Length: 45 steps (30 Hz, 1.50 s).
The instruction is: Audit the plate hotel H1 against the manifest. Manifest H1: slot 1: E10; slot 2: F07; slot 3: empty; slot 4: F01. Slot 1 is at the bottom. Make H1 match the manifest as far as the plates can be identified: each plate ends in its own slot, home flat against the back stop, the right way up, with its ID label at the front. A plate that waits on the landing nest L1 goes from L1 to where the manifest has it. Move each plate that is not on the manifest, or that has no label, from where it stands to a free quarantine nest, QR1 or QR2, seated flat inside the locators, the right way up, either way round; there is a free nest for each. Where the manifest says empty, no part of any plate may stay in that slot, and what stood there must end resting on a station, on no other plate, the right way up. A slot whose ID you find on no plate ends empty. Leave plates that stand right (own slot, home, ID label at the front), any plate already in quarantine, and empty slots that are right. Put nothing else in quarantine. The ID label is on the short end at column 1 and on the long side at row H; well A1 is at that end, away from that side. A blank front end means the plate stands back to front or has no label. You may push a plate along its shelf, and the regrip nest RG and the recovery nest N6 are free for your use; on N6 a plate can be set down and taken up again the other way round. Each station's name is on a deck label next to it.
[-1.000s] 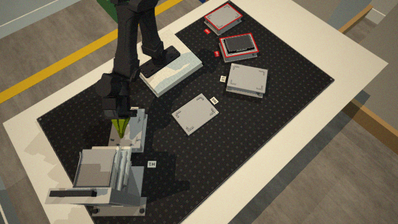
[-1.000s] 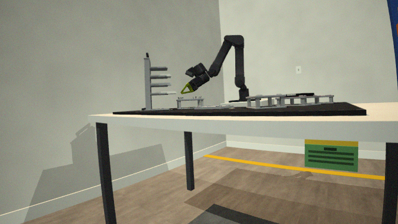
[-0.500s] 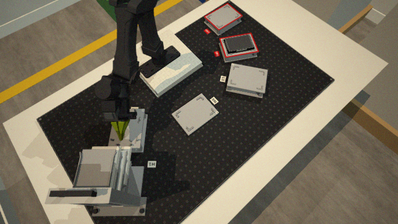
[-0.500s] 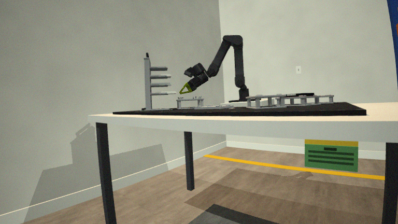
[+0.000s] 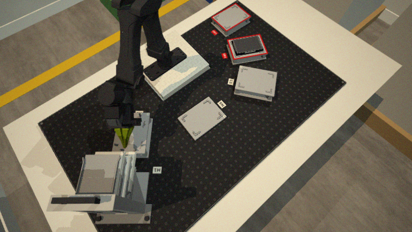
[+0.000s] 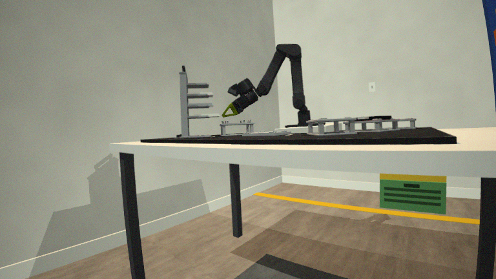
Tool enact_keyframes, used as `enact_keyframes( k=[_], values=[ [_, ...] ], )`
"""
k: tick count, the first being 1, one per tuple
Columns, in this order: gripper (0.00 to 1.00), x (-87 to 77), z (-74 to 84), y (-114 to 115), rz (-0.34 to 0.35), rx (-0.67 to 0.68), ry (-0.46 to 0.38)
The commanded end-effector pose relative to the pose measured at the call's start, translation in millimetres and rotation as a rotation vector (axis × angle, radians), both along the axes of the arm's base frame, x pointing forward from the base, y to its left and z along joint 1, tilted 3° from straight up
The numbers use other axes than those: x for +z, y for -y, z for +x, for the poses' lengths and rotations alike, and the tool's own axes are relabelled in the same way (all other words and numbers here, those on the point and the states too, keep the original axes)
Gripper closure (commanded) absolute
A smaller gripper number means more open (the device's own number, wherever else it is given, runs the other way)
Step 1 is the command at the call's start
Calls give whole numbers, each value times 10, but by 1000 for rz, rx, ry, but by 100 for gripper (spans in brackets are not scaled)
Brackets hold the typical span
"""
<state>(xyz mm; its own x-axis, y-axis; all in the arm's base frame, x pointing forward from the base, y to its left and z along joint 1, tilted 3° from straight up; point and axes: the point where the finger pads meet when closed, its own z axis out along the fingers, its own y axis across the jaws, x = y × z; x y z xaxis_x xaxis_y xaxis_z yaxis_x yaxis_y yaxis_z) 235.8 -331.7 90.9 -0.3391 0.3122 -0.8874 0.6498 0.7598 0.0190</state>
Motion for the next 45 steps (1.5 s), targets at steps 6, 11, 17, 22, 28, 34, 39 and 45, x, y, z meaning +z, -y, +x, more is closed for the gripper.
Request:
enact_keyframes(
  k=[6, 11, 17, 22, 28, 34, 39, 45],
  values=[
    [100, 68, 46, 57, -16, -1, 8],
    [100, 70, 67, 74, -16, -1, 9],
    [100, 72, 97, 100, -17, -1, 9],
    [100, 74, 122, 122, -17, -1, 9],
    [100, 76, 143, 139, -17, -1, 9],
    [100, 79, 173, 165, -17, -1, 9],
    [100, 81, 198, 187, -17, -1, 9],
    [100, 83, 219, 204, -17, -1, 9]
  ],
)
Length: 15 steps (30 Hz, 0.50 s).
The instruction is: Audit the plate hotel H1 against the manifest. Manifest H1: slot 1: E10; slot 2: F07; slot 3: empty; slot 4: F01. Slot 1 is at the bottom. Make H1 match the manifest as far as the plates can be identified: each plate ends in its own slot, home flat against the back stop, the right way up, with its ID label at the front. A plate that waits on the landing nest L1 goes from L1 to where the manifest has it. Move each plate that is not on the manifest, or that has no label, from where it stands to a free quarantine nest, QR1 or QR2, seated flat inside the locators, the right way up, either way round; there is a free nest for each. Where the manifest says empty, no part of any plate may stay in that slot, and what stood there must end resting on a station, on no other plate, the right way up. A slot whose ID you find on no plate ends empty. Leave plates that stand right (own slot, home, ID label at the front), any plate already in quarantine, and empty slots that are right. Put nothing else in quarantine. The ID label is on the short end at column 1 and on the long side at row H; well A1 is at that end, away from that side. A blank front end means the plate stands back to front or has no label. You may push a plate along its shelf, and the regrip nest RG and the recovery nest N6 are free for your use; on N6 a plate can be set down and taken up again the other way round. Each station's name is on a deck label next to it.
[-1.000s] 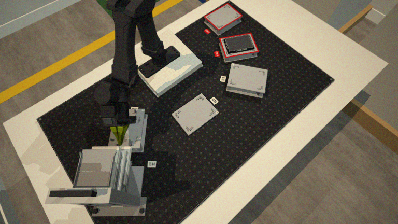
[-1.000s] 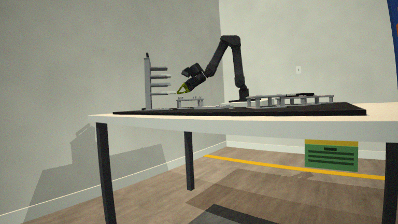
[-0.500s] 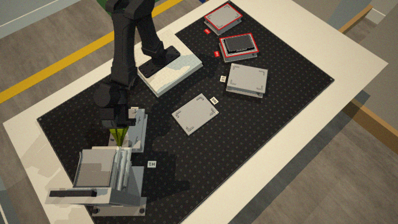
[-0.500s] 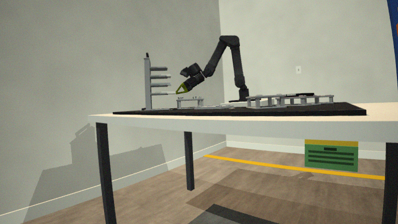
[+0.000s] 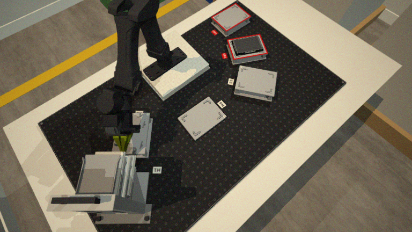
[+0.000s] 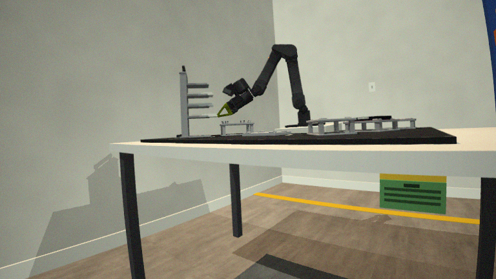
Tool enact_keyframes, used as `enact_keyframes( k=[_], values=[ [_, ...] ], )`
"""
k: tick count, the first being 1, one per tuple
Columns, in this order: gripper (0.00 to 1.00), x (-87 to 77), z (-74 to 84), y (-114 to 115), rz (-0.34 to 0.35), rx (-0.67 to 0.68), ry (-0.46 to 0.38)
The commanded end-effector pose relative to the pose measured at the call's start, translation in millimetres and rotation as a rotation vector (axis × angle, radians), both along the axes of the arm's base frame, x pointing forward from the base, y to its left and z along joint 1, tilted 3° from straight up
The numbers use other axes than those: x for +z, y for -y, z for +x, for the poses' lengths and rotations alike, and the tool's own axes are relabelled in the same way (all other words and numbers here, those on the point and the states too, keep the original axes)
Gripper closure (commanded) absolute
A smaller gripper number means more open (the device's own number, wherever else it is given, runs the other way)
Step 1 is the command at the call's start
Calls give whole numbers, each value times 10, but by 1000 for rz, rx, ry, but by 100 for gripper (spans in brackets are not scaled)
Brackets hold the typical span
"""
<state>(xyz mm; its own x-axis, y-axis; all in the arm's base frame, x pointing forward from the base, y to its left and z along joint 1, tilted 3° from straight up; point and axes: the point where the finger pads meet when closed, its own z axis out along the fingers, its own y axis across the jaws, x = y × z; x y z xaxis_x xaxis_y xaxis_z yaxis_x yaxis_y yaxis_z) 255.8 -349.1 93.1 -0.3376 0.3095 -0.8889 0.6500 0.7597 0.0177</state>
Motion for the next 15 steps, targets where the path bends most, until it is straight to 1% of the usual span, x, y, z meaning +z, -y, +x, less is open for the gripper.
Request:
enact_keyframes(
  k=[1, 15],
  values=[
    [100, 61, 24, 34, -14, -1, 7],
    [100, 66, 85, 86, -14, -1, 8]
  ],
)
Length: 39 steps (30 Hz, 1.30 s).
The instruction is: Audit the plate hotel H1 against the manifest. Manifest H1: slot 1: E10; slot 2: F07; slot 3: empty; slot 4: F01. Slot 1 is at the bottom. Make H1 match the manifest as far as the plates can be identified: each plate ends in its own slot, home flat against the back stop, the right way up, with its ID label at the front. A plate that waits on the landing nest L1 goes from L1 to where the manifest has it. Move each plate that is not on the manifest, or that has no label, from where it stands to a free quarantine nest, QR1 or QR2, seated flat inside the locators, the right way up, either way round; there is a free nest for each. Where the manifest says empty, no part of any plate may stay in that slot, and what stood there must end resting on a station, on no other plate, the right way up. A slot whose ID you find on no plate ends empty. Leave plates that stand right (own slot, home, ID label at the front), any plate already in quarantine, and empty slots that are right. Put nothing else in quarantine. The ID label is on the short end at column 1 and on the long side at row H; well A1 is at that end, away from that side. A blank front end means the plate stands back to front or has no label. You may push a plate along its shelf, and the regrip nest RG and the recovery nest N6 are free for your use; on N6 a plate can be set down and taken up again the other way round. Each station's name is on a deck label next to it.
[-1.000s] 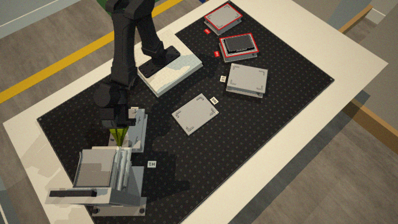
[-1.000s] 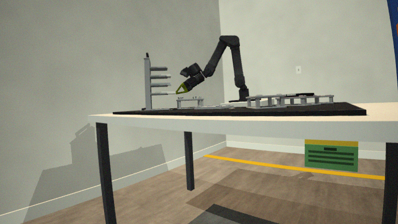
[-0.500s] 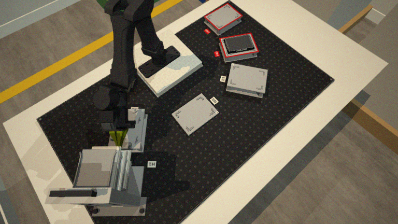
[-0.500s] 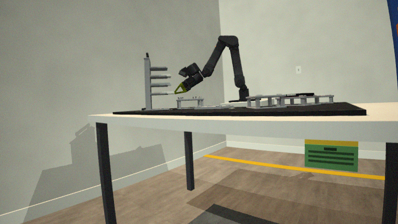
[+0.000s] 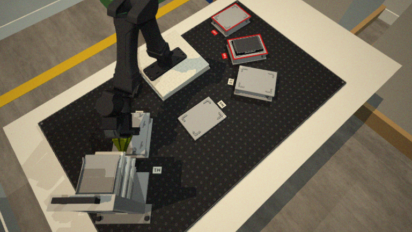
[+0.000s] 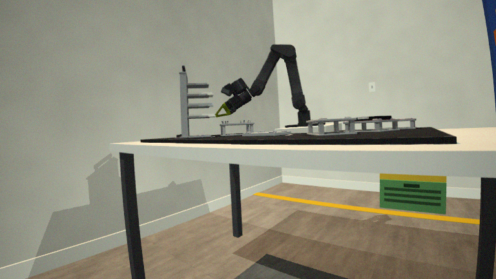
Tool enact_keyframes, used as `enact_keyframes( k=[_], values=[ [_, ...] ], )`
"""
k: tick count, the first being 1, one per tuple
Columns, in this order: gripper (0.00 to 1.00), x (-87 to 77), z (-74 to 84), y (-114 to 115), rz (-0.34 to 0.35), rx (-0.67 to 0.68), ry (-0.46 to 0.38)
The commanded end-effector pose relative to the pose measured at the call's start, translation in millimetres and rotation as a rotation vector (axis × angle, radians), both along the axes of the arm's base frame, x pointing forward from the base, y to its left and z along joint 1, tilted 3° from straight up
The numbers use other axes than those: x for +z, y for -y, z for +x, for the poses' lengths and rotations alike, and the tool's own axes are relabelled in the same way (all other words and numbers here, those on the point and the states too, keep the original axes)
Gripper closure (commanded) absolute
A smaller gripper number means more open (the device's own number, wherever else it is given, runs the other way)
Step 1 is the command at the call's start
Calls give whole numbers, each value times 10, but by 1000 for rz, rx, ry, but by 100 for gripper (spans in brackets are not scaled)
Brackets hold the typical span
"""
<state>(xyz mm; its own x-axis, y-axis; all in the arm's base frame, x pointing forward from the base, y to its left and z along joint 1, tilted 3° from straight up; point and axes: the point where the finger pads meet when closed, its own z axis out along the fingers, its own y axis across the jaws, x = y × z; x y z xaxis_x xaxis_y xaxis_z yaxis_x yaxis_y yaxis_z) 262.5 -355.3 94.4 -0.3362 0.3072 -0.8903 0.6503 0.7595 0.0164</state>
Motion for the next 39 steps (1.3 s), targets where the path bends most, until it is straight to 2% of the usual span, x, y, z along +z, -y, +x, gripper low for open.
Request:
enact_keyframes(
  k=[1, 22, 39],
  values=[
    [100, 54, 22, 29, -11, -1, 6],
    [100, 63, 118, 111, -11, -1, 7],
    [100, 63, 121, 113, -11, -1, 7]
  ],
)
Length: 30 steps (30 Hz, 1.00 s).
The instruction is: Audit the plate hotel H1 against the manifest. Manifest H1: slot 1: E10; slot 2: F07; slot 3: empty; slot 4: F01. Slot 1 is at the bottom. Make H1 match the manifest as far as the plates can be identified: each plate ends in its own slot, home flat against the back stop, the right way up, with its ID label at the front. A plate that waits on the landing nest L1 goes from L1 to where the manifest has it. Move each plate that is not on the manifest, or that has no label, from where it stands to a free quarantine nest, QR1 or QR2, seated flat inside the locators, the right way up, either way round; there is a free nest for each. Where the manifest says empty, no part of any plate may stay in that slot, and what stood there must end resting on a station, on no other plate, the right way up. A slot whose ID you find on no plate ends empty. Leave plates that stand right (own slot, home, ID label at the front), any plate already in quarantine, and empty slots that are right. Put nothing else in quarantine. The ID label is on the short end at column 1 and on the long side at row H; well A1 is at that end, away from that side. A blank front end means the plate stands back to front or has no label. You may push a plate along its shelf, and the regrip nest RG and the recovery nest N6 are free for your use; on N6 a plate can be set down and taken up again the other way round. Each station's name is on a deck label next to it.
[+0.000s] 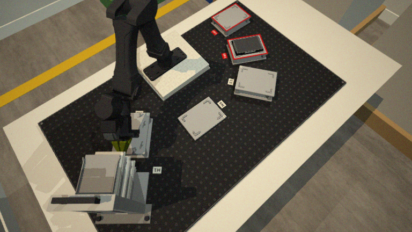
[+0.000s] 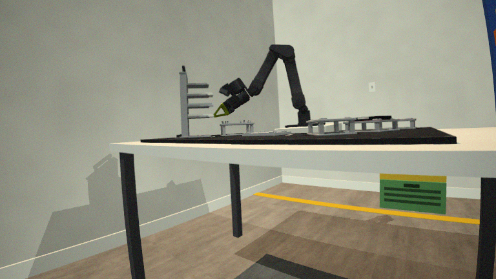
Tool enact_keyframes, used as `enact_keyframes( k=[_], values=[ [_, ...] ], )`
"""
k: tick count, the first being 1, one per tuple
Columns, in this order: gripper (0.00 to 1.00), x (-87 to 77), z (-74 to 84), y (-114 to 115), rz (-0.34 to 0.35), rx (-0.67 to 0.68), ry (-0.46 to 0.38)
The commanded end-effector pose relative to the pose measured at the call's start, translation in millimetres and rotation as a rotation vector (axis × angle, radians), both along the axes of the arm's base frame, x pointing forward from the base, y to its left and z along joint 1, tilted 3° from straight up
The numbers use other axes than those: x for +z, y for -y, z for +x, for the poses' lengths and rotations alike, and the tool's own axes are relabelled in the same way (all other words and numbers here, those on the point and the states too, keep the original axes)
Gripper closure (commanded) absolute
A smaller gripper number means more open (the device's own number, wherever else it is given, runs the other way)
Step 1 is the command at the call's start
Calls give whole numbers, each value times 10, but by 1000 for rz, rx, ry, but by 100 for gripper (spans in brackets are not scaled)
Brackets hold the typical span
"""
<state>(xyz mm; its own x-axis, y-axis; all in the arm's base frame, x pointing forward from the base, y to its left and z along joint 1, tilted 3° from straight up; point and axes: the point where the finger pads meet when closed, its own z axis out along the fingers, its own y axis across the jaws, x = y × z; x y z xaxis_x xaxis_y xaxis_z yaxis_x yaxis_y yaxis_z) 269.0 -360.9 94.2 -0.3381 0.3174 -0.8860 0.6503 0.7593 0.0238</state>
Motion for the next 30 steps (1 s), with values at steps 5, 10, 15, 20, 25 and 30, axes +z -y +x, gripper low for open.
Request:
enact_keyframes(
  k=[5, 10, 15, 20, 25, 30],
  values=[
    [100, 61, -8, 3, -23, -1, 9],
    [100, 59, -45, -29, -22, -1, 8],
    [100, 55, -109, -84, -22, -1, 8],
    [100, 51, -172, -138, -22, -1, 8],
    [100, 47, -235, -192, -22, -1, 8],
    [100, 44, -273, -225, -22, -1, 8]
  ],
)
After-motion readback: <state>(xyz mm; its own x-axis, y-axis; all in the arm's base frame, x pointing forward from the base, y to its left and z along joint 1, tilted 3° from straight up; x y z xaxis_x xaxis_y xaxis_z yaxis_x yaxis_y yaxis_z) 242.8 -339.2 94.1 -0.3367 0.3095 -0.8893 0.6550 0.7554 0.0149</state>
